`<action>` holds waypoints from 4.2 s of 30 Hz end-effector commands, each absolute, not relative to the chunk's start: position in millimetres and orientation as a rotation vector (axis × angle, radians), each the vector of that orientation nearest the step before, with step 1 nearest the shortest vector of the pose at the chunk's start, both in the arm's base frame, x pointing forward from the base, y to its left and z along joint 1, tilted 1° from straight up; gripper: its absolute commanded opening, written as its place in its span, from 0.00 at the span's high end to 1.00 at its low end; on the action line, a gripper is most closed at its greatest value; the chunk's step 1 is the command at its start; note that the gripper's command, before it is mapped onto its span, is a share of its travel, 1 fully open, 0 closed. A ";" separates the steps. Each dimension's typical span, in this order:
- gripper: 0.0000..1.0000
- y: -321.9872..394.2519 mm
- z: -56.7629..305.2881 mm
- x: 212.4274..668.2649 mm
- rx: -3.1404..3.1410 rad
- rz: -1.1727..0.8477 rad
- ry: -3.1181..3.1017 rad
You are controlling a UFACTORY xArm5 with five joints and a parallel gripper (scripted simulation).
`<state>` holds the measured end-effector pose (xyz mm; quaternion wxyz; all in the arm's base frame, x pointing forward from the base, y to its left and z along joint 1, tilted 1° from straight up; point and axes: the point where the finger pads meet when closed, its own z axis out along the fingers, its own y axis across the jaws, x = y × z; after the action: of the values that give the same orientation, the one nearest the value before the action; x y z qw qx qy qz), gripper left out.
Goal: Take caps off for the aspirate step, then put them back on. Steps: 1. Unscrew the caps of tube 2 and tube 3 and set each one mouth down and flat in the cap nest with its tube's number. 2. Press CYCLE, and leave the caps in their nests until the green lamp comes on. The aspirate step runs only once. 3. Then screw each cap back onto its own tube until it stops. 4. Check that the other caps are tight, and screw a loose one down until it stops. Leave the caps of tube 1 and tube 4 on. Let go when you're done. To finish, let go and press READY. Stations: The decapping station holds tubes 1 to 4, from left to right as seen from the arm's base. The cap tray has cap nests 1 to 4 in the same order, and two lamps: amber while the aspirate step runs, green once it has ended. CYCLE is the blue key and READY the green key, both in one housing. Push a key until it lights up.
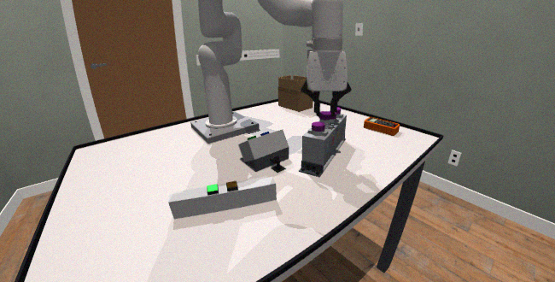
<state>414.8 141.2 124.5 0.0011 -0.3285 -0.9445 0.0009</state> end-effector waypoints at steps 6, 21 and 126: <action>1.00 141.7 124.7 416.3 -1.034 0.009 -2.974; 1.00 141.6 119.9 416.4 -1.034 0.009 -2.974; 1.00 141.5 106.6 416.5 -2.187 0.003 -2.268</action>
<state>415.1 141.0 106.1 0.0005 -0.6259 -0.7799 0.0008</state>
